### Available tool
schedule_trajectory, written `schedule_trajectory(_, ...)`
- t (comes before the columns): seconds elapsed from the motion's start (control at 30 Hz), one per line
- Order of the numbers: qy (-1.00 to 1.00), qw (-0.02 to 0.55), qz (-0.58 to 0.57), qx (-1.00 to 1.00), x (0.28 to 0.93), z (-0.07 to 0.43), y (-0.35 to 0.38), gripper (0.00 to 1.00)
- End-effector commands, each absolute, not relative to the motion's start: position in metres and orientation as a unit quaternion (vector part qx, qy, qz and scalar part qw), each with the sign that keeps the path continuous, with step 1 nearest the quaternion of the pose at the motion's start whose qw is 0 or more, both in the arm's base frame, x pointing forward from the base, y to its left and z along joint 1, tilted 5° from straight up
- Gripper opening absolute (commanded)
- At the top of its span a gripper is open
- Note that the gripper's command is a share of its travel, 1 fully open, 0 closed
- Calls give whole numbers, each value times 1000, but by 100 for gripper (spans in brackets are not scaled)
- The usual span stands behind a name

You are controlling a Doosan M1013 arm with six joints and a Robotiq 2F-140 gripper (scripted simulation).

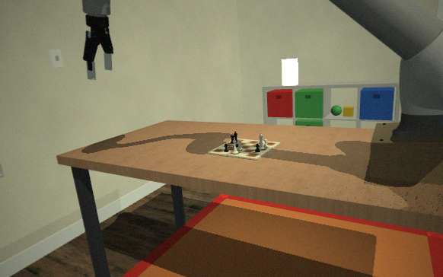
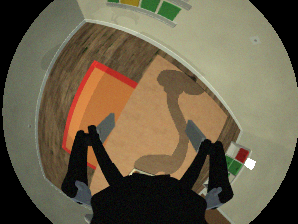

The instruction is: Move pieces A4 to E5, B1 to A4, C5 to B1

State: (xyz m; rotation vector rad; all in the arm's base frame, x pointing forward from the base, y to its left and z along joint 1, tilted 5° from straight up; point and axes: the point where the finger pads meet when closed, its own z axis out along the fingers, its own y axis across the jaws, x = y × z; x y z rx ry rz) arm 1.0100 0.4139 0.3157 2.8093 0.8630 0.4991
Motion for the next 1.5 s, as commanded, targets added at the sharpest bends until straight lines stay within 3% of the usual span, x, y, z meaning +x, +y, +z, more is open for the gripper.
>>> schedule_trajectory(0.0,289,80,167,939,1010,316,414,100)
schedule_trajectory(0.8,271,86,175,943,1002,310,411,100)
schedule_trajectory(1.47,38,163,266,949,895,230,376,100)
